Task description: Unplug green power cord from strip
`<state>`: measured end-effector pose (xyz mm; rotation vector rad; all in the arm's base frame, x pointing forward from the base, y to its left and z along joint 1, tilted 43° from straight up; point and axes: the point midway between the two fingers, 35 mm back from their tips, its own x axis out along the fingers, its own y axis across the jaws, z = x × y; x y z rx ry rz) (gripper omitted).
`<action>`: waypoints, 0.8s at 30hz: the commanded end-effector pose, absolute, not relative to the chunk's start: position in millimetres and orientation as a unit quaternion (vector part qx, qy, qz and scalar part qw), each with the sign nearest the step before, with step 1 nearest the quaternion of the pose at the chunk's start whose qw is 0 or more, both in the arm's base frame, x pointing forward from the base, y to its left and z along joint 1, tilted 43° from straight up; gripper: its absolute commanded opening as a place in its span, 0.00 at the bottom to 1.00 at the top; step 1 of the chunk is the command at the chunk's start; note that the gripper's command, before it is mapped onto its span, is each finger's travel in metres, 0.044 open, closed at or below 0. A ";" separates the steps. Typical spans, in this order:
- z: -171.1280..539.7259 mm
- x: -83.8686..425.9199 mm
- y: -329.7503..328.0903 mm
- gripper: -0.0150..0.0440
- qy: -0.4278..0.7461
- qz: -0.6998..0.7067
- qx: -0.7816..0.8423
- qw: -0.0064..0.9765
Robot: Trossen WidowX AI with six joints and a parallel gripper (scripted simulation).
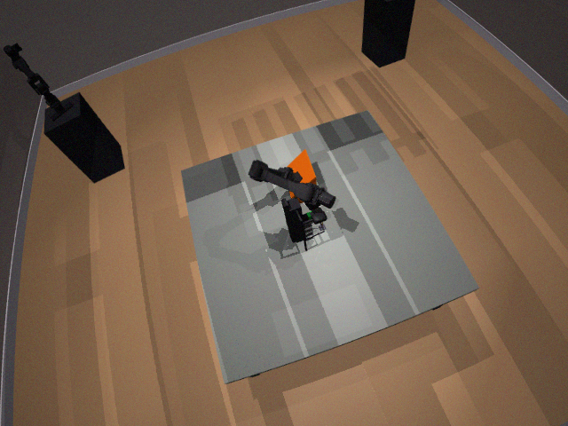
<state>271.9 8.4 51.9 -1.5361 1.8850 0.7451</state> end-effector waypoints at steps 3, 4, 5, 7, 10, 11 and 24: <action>49.6 269.8 5.5 0.53 0.709 0.281 -0.579 0.289; 50.9 271.5 7.3 0.48 0.709 0.280 -0.577 0.295; 50.9 271.5 7.3 0.44 0.709 0.280 -0.577 0.295; 50.9 271.5 7.3 0.38 0.709 0.280 -0.577 0.295; 50.9 271.5 7.3 0.35 0.709 0.280 -0.577 0.295; 50.9 271.5 7.3 0.34 0.709 0.280 -0.577 0.295; 44.4 273.5 15.1 0.25 0.708 0.281 -0.577 0.295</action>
